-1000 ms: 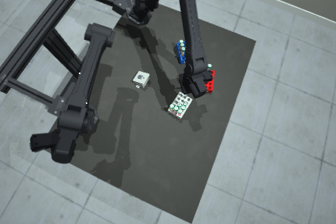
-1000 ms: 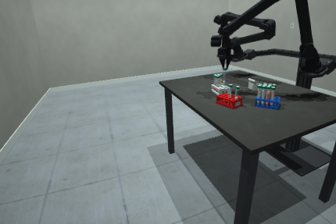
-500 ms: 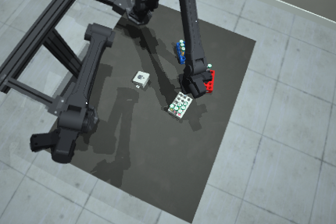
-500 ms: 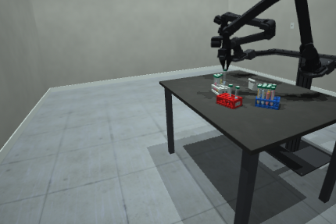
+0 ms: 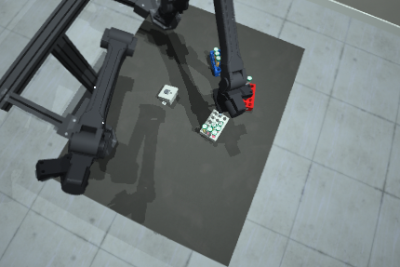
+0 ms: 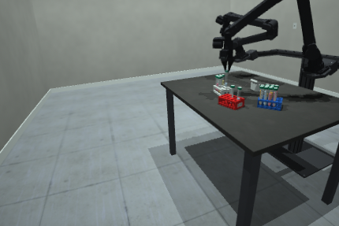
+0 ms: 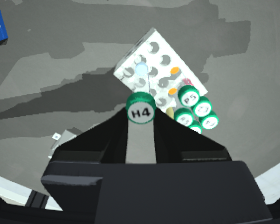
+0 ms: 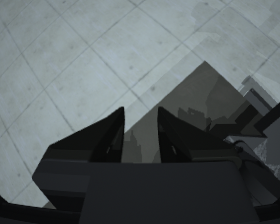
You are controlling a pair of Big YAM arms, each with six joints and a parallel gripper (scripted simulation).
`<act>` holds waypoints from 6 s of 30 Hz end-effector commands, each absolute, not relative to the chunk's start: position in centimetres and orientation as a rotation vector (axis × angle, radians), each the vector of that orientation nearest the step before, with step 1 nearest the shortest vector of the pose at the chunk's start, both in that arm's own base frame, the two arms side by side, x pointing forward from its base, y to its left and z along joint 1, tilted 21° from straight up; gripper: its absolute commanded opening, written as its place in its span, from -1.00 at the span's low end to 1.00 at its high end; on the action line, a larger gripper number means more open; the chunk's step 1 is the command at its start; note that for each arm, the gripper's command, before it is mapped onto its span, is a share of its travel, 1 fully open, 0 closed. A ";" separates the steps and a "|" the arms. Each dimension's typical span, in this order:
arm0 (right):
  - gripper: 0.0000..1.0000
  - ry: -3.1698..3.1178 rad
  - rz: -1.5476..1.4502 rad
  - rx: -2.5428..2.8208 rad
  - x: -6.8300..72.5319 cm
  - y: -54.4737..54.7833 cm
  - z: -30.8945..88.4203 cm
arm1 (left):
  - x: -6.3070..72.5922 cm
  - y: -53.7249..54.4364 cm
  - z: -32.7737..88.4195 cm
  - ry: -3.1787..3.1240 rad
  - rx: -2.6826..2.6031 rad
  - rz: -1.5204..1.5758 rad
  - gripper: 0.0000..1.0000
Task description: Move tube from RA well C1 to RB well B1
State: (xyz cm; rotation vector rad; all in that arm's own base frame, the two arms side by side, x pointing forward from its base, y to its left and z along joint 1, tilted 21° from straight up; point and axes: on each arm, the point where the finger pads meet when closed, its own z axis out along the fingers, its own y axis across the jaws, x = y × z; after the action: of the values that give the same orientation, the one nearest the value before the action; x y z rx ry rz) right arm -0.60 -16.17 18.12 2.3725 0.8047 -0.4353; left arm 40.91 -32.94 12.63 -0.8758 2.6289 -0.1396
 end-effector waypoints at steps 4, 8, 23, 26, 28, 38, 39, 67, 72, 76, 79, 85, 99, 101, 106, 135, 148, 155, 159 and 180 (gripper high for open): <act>-0.40 0.788 -0.435 2.343 -0.6 -16.4 19.7 | 41.5 -32.2 10.8 2.642 -0.884 -0.107 -1.00; -0.40 0.788 -0.435 2.343 -0.6 -16.4 19.7 | 41.7 -32.4 10.9 2.638 -0.884 -0.115 -1.00; -0.40 0.788 -0.435 2.343 -0.6 -16.4 19.7 | 41.7 -32.2 10.3 2.641 -0.884 -0.108 -1.00; -0.40 0.788 -0.435 2.343 -0.6 -16.4 19.7 | 41.7 -32.2 10.2 2.641 -0.884 -0.108 -1.00; -0.40 0.788 -0.435 2.343 -0.6 -16.4 19.7 | 41.9 -32.4 10.4 2.638 -0.884 -0.116 -1.00; -0.40 0.788 -0.435 2.343 -0.6 -16.4 19.7 | 42.0 -32.3 10.0 2.639 -0.885 -0.113 -1.00; -0.40 0.788 -0.435 2.343 -0.6 -16.4 19.7 | 41.9 -32.3 10.0 2.640 -0.884 -0.111 -1.00; -0.40 0.788 -0.435 2.343 -0.6 -16.4 19.7 | 42.5 -34.1 11.2 2.624 -0.890 -0.149 -1.00; -0.40 0.788 -0.435 2.343 -0.6 -16.4 19.7 | 42.2 -34.5 11.1 2.630 -0.879 -0.146 -1.00; -0.40 0.788 -0.435 2.343 -0.6 -16.4 19.7 | 42.1 -34.9 11.3 2.629 -0.871 -0.153 -1.00; -0.40 0.788 -0.435 2.343 -0.6 -16.4 19.7 | 42.1 -35.0 11.3 2.629 -0.871 -0.152 -1.00; -0.40 0.788 -0.435 2.343 -0.6 -16.4 19.7 | 42.1 -34.7 11.1 2.629 -0.877 -0.147 -1.00; -0.40 0.788 -0.435 2.343 -0.6 -16.4 19.7 | 42.3 -35.0 11.2 2.626 -0.873 -0.155 -1.00; -0.40 0.788 -0.435 2.343 -0.6 -16.4 19.7 | 42.5 -35.0 11.2 2.621 -0.873 -0.165 -1.00; -0.40 0.788 -0.435 2.343 -0.6 -16.4 19.7 | 42.4 -34.4 10.2 2.627 -0.875 -0.147 -1.00; -0.40 0.788 -0.435 2.343 -0.6 -16.4 19.7 | 42.8 -32.9 8.2 2.636 -0.884 -0.120 -1.00; -0.40 0.788 -0.435 2.343 -0.6 -16.4 19.7 | 42.7 -32.7 7.6 2.641 -0.885 -0.111 -1.00; -0.40 0.788 -0.435 2.343 -0.6 -16.4 19.7 | 42.7 -32.6 7.5 2.641 -0.885 -0.109 -1.00; -0.40 0.788 -0.435 2.343 -0.6 -16.4 19.7 | 42.7 -32.6 7.5 2.642 -0.885 -0.108 -1.00; -0.40 0.788 -0.435 2.343 -0.6 -16.4 19.7 | 42.6 -32.5 7.4 2.643 -0.885 -0.106 -1.00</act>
State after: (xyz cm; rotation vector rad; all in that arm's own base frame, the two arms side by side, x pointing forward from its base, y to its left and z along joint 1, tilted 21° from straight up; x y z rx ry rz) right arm -0.60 -16.17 18.12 2.3725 0.8047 -0.4353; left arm 42.15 -33.14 8.98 -0.8778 2.6294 -0.1336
